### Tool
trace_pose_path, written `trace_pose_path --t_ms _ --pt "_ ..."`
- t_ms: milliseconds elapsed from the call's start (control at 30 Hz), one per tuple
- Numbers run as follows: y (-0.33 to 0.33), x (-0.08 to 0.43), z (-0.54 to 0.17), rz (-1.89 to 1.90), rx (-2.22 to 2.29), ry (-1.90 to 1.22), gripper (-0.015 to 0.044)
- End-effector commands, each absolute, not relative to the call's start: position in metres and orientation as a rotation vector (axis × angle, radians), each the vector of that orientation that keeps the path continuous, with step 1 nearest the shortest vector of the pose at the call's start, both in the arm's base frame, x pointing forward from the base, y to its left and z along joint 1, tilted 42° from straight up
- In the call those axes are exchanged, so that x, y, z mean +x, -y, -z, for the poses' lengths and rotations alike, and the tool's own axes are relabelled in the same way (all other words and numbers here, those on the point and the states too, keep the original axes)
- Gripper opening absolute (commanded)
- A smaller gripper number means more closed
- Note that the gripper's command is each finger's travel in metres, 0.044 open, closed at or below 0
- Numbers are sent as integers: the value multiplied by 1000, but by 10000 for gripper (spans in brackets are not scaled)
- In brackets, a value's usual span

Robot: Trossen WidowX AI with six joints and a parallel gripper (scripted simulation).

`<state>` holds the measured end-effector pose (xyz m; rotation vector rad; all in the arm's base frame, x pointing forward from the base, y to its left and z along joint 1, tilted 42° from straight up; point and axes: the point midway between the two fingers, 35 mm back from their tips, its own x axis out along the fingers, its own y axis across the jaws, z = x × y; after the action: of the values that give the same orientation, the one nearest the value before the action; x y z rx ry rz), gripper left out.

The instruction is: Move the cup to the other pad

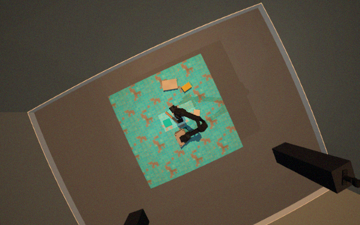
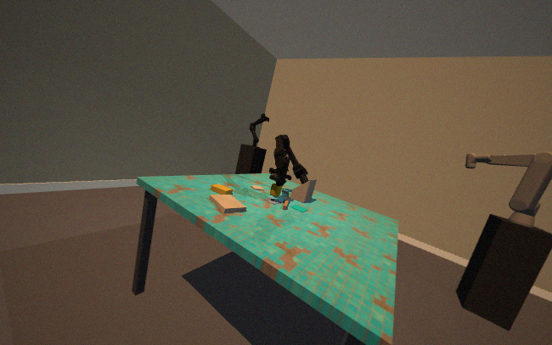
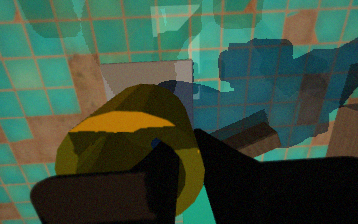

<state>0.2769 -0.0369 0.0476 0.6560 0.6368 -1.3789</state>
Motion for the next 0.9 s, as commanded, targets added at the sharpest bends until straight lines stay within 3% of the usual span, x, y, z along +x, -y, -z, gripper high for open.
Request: trace_pose_path --t_ms 0,867 --pt "27 275 -58 1377 660 -634 0" --pt "23 273 -52 1376 658 -634 0"
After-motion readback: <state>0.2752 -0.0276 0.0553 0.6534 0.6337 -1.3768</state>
